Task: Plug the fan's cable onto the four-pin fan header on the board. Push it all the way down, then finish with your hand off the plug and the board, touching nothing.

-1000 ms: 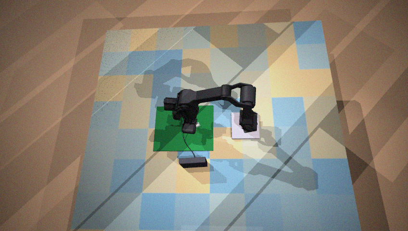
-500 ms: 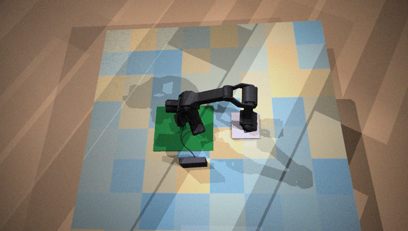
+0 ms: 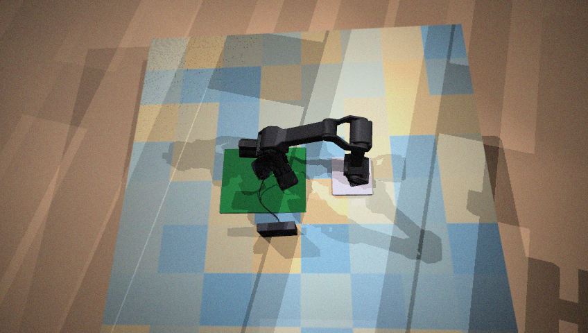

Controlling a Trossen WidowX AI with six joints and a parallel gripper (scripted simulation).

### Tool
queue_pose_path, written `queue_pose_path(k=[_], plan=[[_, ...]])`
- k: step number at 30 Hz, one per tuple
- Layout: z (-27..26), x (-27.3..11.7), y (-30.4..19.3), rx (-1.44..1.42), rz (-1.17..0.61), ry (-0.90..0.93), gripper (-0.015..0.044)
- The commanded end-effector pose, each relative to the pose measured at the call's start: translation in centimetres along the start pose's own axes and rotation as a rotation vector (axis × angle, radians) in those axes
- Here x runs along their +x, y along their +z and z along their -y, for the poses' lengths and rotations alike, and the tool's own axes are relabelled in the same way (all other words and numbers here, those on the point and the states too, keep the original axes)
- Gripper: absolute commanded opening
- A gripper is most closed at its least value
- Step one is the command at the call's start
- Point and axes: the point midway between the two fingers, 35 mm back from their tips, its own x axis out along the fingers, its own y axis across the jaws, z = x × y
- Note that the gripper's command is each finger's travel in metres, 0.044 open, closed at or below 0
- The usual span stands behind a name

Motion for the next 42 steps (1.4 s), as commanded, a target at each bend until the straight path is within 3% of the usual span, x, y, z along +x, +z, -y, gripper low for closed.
queue_pose_path(k=[1,42], plan=[[0.0,0.0,-0.1,-0.007,0.0,0.002,0.0],[0.0,2.2,-0.3,0.011,-0.001,0.002,0.0]])
